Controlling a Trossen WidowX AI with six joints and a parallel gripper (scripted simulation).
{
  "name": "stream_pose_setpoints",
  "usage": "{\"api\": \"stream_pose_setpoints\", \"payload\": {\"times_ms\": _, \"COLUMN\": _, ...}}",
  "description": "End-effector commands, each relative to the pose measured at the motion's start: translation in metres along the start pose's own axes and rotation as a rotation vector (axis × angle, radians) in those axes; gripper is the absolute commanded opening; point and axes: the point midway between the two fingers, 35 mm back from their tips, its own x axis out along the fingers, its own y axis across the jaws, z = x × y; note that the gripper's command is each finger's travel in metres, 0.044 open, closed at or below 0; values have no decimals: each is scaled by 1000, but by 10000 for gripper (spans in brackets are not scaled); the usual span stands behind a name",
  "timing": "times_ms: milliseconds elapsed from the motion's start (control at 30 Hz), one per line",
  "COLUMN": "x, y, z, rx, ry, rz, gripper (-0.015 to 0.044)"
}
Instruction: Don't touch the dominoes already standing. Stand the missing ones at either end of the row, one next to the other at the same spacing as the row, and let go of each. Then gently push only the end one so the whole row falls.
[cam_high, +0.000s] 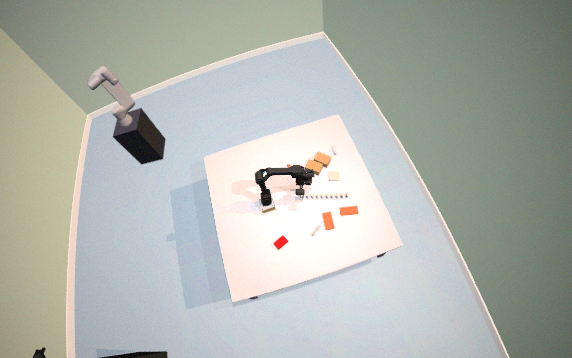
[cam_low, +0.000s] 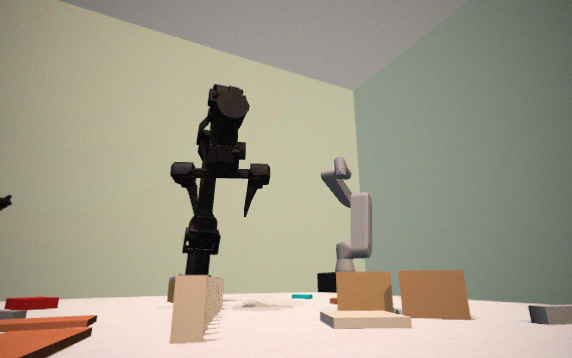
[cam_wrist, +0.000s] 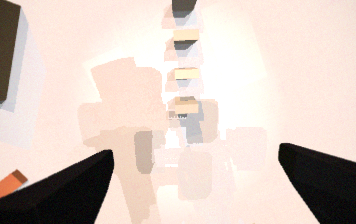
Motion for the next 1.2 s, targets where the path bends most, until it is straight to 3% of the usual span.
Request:
{"api": "stream_pose_setpoints", "payload": {"times_ms": 0, "x": 3, "y": -1, "z": -3, "rx": -3, "ry": 27, "rz": -6, "gripper": 440}}
{"api": "stream_pose_setpoints", "payload": {"times_ms": 100, "x": 8, "y": -1, "z": -6, "rx": -147, "ry": 28, "rz": -5, "gripper": 361}}
{"api": "stream_pose_setpoints", "payload": {"times_ms": 567, "x": 62, "y": -4, "z": -43, "rx": -1515, "ry": 32, "rz": 15, "gripper": 0}}
{"api": "stream_pose_setpoints", "payload": {"times_ms": 1167, "x": 64, "y": -4, "z": -45, "rx": -1579, "ry": 32, "rz": 16, "gripper": 0}}
